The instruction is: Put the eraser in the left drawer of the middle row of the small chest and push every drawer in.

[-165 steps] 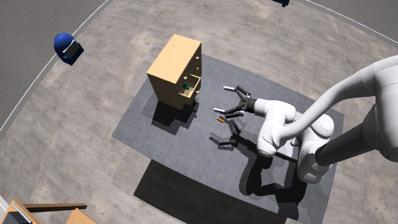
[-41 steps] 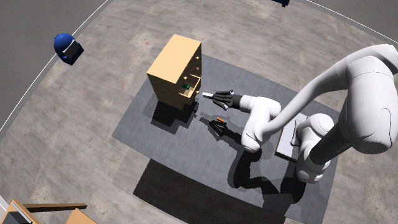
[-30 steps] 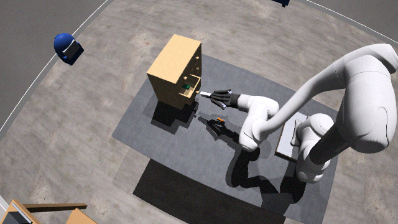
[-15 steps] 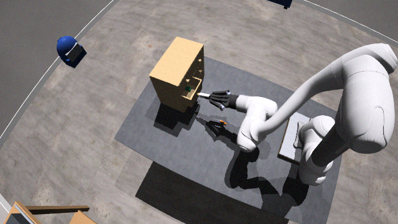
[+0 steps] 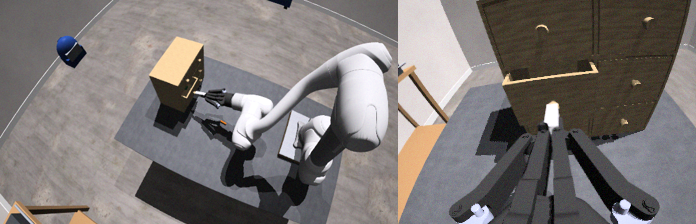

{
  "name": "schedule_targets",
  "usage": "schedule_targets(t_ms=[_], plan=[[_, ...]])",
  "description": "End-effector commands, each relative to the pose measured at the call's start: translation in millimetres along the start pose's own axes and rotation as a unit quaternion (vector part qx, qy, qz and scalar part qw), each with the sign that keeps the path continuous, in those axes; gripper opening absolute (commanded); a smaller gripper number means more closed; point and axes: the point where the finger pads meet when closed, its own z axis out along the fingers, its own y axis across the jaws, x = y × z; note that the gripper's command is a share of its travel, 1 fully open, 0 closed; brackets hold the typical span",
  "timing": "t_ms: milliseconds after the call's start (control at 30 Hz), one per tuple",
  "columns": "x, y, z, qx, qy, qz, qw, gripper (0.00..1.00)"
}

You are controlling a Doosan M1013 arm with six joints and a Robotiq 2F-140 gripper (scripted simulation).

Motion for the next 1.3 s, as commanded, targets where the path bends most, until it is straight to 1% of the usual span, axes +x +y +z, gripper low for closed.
schedule_targets(t_ms=[0, 533, 1267], plan=[[2, 0, 4, 0.000, 0.000, 0.000, 1.000, 0.00], [9, 0, 23, 0.000, 0.000, 0.000, 1.000, 0.00], [12, 0, 32, 0.000, 0.000, 0.000, 1.000, 0.00]])
